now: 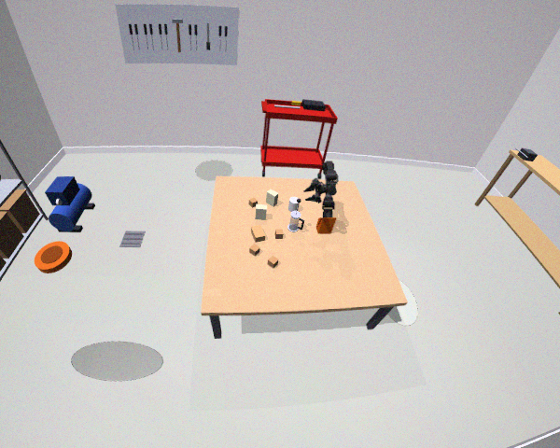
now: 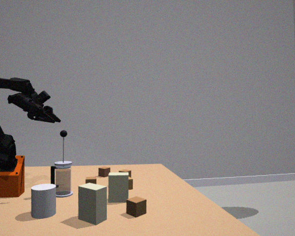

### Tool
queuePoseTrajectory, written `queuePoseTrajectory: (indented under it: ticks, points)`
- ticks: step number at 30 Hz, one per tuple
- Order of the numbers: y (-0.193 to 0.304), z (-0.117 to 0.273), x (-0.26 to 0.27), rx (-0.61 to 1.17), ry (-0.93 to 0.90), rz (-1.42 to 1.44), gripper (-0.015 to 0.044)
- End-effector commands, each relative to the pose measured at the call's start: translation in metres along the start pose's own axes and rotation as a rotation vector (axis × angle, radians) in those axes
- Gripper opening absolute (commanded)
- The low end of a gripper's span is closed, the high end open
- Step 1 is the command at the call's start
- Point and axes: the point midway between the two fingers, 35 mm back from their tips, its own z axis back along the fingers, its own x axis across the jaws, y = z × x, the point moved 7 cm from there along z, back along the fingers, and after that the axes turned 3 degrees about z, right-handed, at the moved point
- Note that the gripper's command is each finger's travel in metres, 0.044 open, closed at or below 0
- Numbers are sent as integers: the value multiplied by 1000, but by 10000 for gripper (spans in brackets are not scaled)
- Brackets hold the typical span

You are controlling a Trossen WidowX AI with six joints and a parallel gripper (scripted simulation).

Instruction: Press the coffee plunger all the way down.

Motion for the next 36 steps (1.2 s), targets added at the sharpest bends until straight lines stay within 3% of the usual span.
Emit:
queuePoseTrajectory:
  ticks: [1, 36]
  points:
    - [26, -15, -3, 2, 29, 24, 440]
    - [26, -56, -5, 0, 36, 20, 440]
